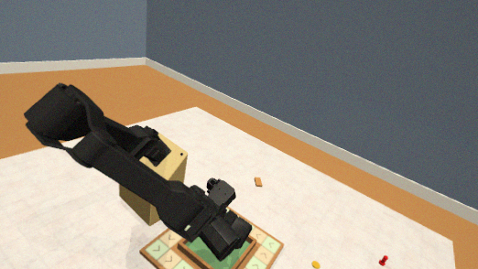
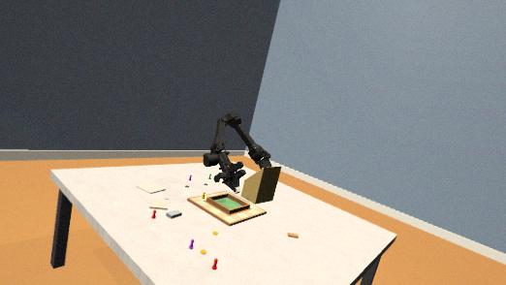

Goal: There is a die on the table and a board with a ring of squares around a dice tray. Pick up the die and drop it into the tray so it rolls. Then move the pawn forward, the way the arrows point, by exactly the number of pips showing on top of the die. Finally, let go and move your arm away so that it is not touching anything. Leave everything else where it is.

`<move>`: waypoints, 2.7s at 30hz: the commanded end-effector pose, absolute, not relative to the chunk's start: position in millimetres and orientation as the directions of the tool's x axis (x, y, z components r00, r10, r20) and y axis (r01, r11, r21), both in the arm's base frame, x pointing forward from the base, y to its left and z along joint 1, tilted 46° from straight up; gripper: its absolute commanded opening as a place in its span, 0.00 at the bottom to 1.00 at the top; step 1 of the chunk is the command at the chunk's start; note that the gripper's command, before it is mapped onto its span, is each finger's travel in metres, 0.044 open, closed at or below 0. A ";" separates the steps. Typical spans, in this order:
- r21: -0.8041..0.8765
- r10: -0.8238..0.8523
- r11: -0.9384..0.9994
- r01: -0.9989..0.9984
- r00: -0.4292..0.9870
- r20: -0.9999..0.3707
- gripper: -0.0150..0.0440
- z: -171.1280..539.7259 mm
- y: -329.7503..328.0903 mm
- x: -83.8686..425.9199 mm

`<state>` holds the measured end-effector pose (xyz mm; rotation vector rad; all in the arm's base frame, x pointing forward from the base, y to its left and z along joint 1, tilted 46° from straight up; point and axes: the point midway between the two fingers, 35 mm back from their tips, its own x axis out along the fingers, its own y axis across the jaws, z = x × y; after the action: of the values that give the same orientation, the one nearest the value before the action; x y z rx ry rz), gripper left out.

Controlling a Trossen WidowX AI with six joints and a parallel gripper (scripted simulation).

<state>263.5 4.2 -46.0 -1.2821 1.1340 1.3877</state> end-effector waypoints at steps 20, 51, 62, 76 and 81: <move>0.015 0.043 -0.180 -0.983 -0.023 -0.999 0.30 -9.9 9.7 275.7; 0.054 -0.657 -0.170 -0.984 0.073 -0.751 1.00 -32.4 25.2 269.1; -0.564 -0.670 0.520 -0.642 0.102 -0.735 0.59 -6.0 -11.4 319.1; -0.646 -0.709 0.688 0.331 0.115 -0.696 0.59 26.7 -61.9 358.8; -0.646 -0.709 0.688 0.331 0.115 -0.696 0.59 26.7 -61.9 358.8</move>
<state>353.6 -53.6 21.1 -0.4744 1.3018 -0.6938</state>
